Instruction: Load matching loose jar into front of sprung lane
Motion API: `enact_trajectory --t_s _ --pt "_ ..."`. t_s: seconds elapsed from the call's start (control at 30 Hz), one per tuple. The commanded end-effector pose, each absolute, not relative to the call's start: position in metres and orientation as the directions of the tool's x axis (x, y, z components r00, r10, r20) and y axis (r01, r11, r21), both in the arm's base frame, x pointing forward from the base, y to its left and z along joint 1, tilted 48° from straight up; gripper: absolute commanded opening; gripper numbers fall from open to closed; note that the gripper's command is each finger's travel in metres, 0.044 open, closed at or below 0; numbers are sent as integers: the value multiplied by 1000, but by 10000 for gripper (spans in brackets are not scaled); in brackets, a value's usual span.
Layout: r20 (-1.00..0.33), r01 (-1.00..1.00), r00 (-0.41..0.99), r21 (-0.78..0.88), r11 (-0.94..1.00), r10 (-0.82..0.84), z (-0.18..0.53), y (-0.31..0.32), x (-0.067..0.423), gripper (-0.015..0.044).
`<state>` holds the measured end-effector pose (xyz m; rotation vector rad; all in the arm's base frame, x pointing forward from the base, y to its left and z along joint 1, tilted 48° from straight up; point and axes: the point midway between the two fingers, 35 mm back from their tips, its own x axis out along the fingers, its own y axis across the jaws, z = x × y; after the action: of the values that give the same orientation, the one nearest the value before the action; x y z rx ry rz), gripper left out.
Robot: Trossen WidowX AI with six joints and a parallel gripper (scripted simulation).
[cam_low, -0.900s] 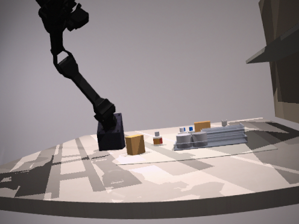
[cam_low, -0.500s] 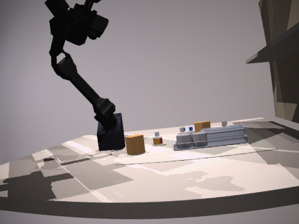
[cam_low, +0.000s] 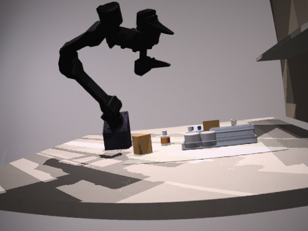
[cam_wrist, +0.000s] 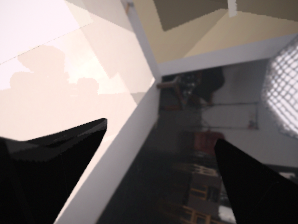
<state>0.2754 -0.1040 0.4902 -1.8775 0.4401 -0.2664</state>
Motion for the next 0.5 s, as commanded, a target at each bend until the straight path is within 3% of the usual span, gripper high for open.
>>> enact_trajectory --t_s 0.0,0.47 --pt "-232 -267 891 -963 -37 -391 425 -94 313 440" --pt "-646 -435 684 -734 522 -339 265 -43 351 440"
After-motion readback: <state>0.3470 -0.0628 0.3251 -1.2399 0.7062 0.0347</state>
